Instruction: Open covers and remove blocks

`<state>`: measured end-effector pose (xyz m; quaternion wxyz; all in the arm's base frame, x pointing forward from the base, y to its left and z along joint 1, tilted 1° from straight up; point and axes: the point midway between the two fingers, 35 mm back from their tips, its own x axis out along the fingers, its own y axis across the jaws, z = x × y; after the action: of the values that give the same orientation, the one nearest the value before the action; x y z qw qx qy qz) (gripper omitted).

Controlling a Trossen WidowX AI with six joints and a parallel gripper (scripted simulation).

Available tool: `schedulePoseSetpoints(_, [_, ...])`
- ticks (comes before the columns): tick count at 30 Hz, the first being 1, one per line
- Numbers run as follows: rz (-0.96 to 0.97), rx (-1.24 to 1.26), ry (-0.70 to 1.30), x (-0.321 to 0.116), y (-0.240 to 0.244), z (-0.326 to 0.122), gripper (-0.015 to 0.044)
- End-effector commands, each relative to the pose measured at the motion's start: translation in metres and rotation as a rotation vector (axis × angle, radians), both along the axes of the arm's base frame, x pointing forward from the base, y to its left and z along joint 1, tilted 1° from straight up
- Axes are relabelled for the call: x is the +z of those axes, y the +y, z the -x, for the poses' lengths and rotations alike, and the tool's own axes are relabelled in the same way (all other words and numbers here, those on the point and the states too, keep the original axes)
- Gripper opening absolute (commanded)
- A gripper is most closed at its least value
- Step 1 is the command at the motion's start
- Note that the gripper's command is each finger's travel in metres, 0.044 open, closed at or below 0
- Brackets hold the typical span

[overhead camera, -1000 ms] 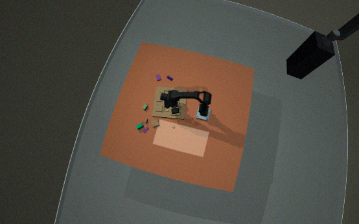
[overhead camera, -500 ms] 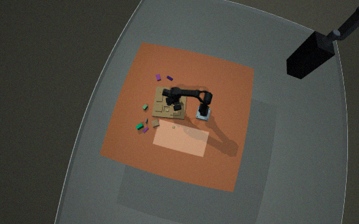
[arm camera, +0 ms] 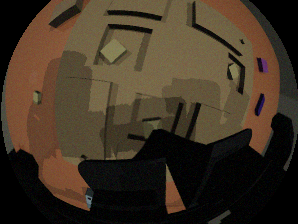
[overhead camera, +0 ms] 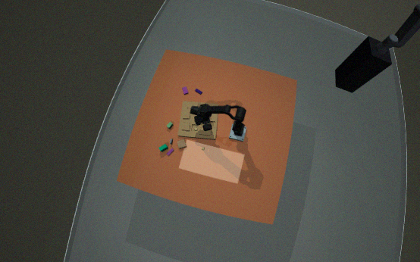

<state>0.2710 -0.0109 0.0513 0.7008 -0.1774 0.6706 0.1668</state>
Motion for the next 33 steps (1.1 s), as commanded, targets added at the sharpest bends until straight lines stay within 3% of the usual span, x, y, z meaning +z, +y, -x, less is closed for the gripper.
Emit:
schedulePoseSetpoints(1, [-0.005, 0.003, 0.008, -0.006, 0.001, 0.002, 0.0000])
schedulePoseSetpoints(33, [-0.005, 0.005, 0.007, -0.017, 0.003, -0.009, 0.0000])
